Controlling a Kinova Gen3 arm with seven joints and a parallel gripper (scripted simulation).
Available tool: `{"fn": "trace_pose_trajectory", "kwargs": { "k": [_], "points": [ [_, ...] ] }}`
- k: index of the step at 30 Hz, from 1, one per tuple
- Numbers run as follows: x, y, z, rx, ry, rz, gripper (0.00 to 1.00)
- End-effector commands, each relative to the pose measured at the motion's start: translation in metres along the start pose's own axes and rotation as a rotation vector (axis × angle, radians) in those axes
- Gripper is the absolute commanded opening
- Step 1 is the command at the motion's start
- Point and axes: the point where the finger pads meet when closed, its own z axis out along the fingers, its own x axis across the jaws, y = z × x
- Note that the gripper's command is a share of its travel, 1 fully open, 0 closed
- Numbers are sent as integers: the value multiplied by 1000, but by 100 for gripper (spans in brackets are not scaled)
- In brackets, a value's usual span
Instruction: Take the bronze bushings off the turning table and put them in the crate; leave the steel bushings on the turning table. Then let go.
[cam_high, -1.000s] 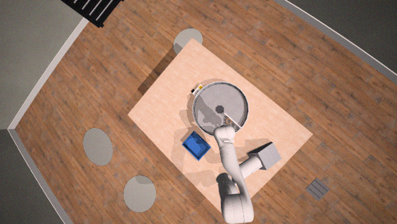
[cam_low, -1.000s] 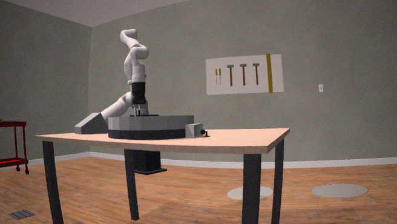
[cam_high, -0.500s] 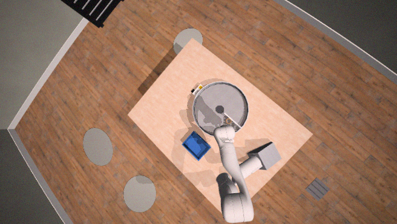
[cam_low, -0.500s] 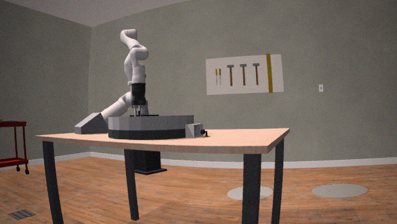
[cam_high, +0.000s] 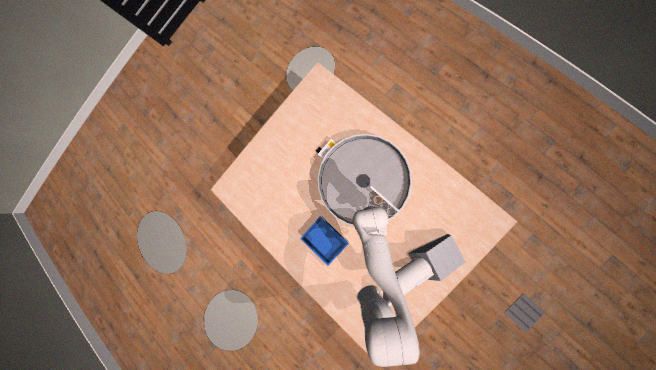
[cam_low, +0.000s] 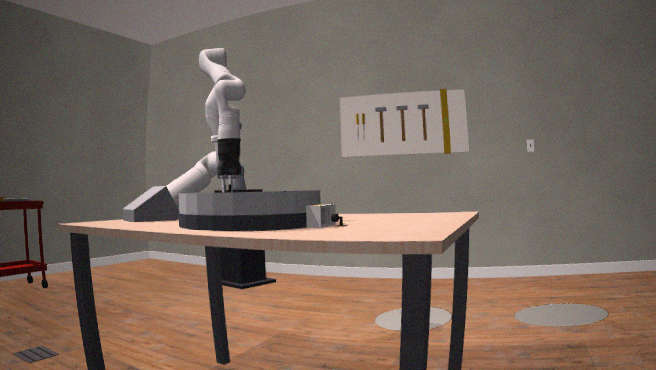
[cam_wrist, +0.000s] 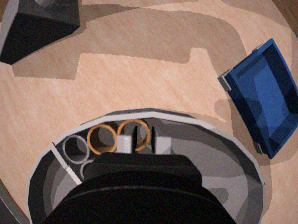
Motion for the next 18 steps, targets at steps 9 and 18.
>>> {"fn": "trace_pose_trajectory", "kwargs": {
  "k": [9,18],
  "points": [
    [0,0,3,-1,0,0,45],
    [0,0,4,-1,0,0,45]
  ]
}}
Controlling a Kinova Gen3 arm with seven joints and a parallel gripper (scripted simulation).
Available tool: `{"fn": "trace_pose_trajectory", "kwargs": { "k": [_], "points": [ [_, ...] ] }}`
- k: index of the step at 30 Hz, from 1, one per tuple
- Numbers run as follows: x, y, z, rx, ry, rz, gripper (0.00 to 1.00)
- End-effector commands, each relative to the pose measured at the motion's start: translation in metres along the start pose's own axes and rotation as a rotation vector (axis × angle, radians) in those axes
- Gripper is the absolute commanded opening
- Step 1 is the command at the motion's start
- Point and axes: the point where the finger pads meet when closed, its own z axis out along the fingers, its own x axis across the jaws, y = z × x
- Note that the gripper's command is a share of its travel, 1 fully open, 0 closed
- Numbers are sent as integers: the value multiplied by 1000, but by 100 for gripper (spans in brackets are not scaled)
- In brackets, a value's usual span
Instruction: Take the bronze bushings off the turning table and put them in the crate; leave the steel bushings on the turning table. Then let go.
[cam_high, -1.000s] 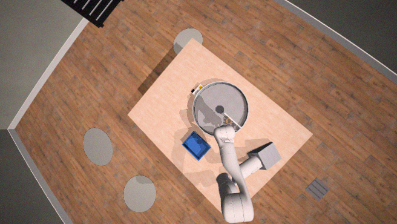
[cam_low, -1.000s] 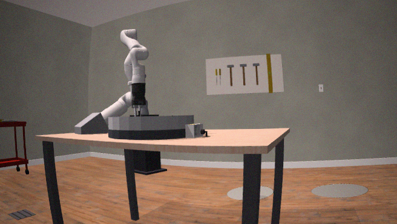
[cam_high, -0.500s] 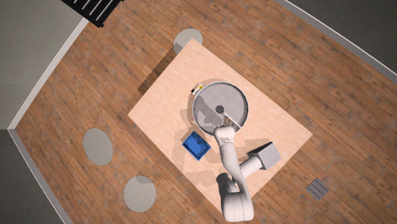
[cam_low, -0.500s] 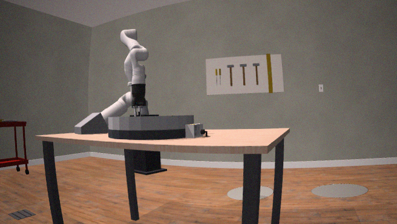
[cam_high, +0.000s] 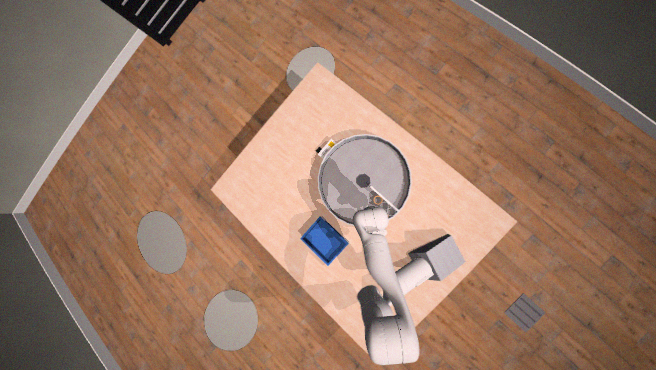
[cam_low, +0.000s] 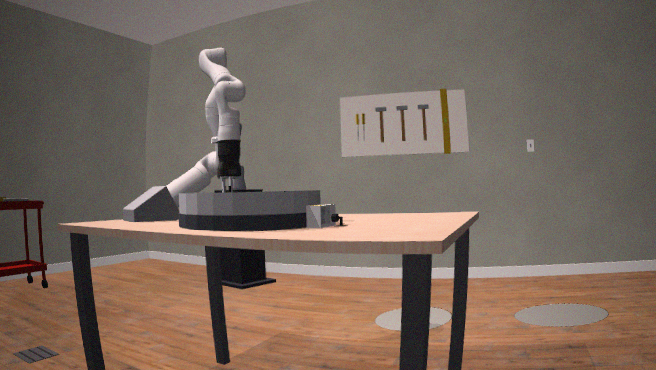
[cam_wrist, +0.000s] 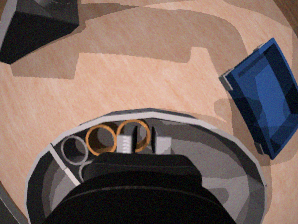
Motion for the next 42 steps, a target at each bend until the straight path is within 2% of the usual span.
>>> {"fn": "trace_pose_trajectory", "kwargs": {
  "k": [1,42],
  "points": [
    [0,0,0,-1,0,0,45],
    [0,0,12,-1,0,0,45]
  ]
}}
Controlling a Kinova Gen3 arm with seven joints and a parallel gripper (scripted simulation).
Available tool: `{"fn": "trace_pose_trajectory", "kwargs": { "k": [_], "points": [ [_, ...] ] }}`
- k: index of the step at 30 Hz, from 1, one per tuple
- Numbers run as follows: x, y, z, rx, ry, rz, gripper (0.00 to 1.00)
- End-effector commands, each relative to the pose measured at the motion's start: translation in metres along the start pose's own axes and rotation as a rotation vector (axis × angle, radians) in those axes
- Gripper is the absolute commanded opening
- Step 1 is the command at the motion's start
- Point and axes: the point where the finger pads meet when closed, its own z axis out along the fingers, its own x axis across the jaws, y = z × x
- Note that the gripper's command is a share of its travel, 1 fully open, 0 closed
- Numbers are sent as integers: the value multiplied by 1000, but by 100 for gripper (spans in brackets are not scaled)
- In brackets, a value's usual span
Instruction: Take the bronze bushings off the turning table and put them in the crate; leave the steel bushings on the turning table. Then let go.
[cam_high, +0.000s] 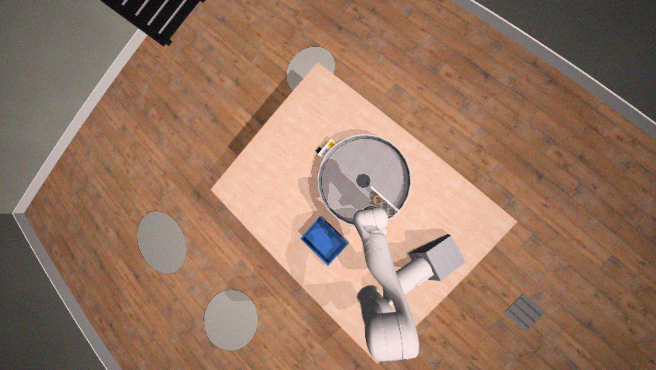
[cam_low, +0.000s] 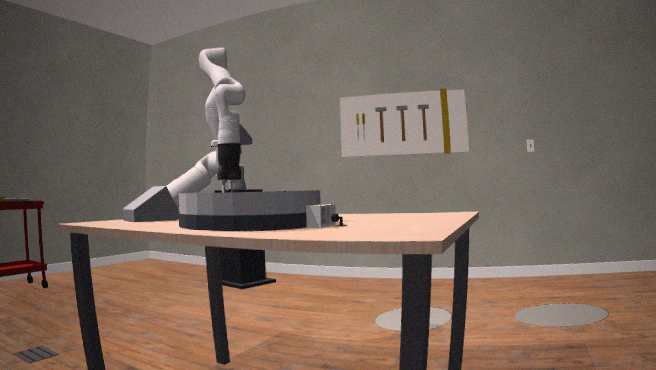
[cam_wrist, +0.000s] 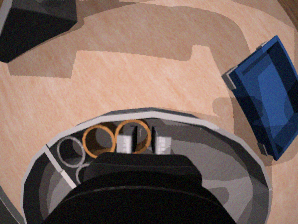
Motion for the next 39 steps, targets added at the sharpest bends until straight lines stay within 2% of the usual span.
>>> {"fn": "trace_pose_trajectory", "kwargs": {
  "k": [1,13,14,39],
  "points": [
    [0,0,2,2,0,-1,45],
    [0,0,2,2,0,-1,45],
    [0,0,2,2,0,0,0],
    [3,-1,2,2,6,-1,0]
  ]
}}
